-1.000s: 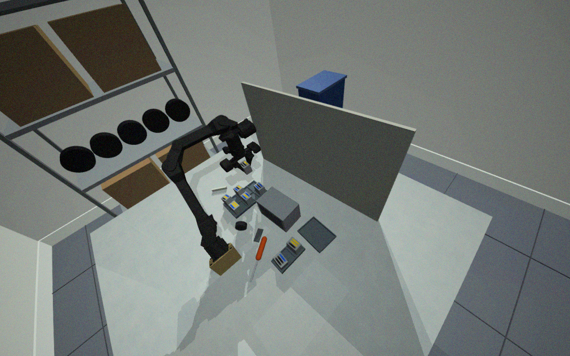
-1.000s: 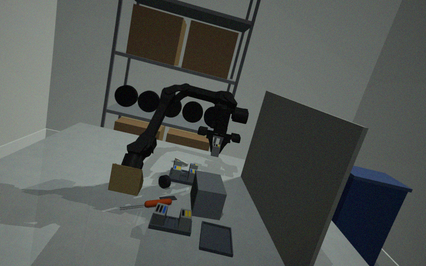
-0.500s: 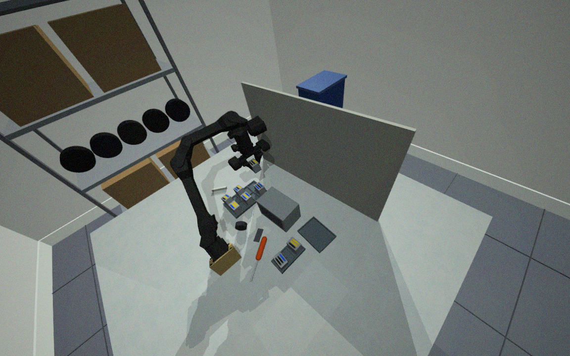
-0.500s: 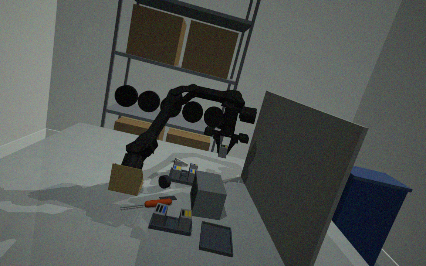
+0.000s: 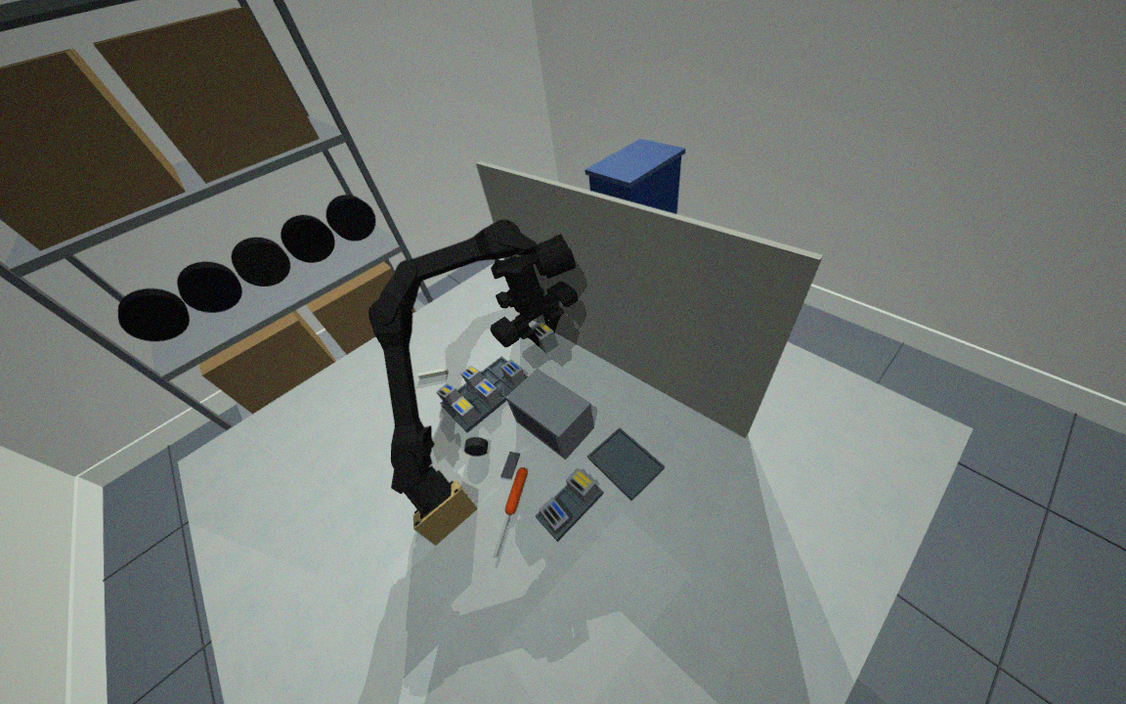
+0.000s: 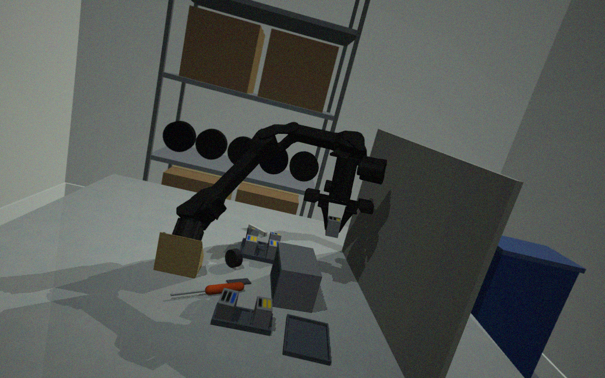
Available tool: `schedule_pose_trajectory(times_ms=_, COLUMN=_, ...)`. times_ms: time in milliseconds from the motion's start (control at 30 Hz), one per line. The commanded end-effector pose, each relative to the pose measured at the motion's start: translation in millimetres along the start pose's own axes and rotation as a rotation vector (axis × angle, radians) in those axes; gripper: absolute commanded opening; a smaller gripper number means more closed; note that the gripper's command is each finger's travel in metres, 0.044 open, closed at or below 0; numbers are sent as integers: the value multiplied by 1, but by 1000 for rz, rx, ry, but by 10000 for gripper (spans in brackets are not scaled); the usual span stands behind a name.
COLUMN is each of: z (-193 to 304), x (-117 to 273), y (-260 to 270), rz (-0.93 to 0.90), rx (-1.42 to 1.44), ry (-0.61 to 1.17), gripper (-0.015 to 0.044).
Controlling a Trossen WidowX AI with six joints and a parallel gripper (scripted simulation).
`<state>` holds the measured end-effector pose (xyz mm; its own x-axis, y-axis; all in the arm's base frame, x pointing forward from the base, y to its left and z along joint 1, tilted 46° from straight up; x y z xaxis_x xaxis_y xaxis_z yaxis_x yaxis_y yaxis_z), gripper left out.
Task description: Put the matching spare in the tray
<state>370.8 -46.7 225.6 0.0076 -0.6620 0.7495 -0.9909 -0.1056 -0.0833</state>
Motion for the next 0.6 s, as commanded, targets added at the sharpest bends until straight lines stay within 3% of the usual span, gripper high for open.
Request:
schedule_pose_trajectory(times_ms=0, z=28, x=2, y=-4, rz=4, rx=-1, ry=21, gripper=0)
schedule_pose_trajectory(times_ms=567, z=149, x=-6, y=1, rz=-31, rx=9, ry=10, gripper=0)
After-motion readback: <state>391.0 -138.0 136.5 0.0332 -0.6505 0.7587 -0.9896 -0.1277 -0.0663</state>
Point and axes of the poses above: the point midway between the two fingers, 35 mm back from their tips, its own x axis back along the fingers, its own y axis across the jaws, z = x × y, the point moved 9 cm from there along x, back along the fingers, and after that the axes turned 8 degrees about x, right-handed, at the moved point
